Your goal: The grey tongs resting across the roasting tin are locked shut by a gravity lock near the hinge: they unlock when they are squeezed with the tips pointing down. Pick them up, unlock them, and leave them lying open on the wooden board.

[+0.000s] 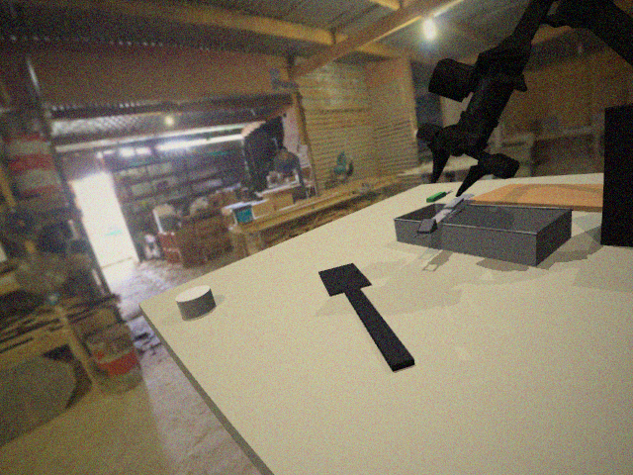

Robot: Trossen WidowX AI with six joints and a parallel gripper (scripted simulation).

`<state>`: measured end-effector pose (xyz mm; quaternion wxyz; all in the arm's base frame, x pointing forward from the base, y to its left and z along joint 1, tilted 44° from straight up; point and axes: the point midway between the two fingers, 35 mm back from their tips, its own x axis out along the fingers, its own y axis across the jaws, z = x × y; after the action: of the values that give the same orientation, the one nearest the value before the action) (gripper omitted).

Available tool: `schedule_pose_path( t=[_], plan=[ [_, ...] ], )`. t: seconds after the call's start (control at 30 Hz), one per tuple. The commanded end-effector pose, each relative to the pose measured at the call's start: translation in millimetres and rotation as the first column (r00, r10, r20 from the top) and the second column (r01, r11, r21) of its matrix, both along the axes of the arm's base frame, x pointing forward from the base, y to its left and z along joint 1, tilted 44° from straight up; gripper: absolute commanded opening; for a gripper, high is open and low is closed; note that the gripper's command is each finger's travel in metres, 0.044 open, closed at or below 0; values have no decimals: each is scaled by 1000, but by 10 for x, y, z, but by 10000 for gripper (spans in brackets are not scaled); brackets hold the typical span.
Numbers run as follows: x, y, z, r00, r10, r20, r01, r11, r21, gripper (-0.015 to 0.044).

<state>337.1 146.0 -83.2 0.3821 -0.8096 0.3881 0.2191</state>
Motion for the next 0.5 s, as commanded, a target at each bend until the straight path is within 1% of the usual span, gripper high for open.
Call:
schedule_pose_path(
  t=[0.0,0.47],
  plan=[
    [-90,-155,-137,996,56,-74,-64,992,-106,260],
    [-67,-182,-127,996,56,-74,-64,992,-106,260]
  ],
)
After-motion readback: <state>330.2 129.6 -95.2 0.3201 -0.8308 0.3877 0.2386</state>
